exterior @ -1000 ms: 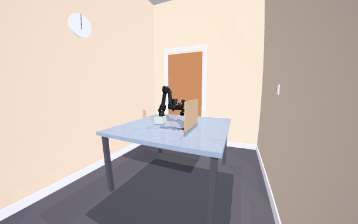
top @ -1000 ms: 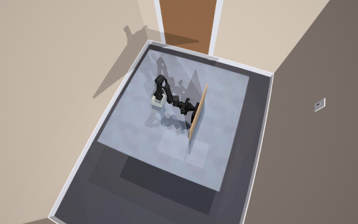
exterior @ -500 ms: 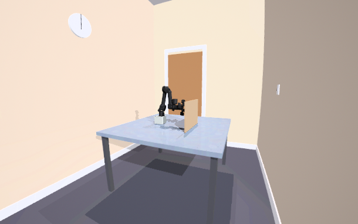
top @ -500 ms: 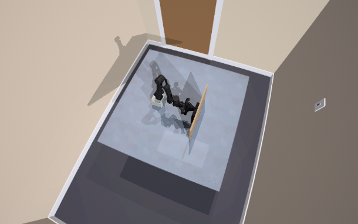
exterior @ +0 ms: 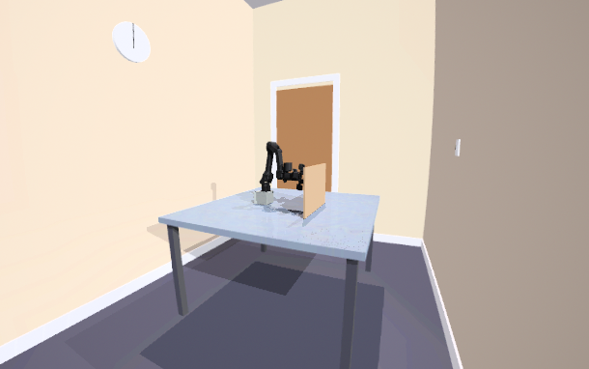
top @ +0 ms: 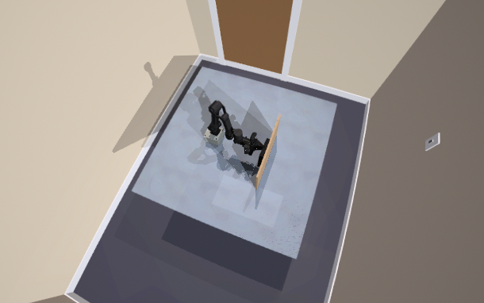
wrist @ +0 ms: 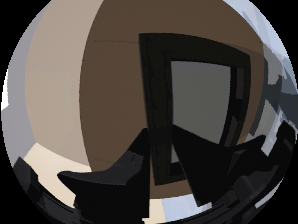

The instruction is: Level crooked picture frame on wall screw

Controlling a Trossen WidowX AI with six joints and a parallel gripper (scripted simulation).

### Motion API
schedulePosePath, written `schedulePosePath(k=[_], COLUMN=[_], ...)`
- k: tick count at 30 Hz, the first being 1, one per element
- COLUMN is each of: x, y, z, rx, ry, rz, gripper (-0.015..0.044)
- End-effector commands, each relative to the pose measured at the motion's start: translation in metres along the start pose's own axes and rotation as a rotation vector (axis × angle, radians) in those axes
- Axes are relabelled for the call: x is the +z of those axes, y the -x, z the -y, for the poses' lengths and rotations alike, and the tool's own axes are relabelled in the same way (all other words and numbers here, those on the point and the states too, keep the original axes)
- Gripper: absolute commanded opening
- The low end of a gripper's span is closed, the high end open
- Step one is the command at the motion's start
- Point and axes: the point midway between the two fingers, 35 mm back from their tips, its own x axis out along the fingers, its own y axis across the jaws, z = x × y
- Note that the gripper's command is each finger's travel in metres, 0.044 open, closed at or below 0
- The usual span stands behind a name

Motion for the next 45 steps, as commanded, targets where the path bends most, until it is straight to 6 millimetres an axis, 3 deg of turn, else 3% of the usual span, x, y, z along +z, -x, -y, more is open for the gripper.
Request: schedulePosePath(k=[1,45], x=[-0.0001,0.0008], y=[-0.0002,-0.0002], z=[-0.0037,-0.0076], rx=[0.007,0.008], ry=[-0.001,-0.001], rz=[0.0,0.001], gripper=[0.0,0.0])
